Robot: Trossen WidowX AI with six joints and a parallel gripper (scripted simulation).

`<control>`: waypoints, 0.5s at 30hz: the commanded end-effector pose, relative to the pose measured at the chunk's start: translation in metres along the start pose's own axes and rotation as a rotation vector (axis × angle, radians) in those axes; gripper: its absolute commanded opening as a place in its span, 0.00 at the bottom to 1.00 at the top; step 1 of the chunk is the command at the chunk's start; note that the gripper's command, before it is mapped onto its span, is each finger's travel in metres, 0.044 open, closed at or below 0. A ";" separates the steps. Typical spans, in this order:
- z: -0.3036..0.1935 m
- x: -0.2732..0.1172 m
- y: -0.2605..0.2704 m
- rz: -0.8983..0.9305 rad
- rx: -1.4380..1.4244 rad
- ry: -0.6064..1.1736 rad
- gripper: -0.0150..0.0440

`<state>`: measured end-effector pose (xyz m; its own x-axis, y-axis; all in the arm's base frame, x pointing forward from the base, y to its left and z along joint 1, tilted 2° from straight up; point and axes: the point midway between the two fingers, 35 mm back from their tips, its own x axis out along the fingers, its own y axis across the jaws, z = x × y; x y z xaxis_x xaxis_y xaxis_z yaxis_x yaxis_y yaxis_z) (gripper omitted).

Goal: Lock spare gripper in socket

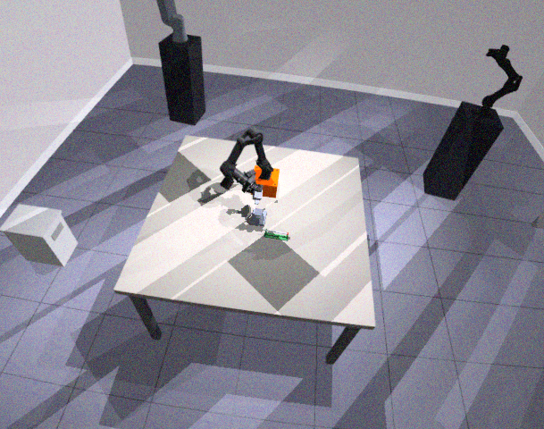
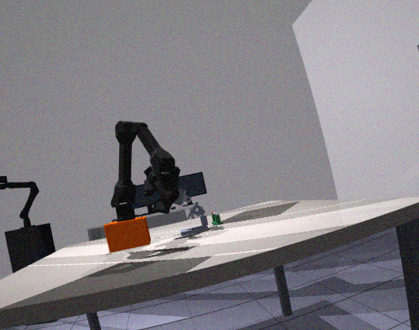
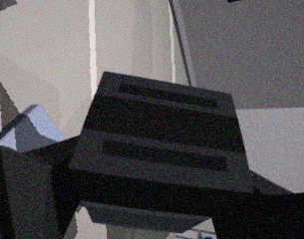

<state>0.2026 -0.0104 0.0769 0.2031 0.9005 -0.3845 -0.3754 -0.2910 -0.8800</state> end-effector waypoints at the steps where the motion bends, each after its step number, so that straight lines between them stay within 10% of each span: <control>1: 0.006 0.002 -0.002 -0.028 0.065 0.023 0.25; 15: 0.030 0.013 -0.002 -0.111 0.320 0.061 0.25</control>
<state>0.1798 0.0100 0.0804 0.2890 0.9002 -0.3257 -0.5988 -0.0955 -0.7952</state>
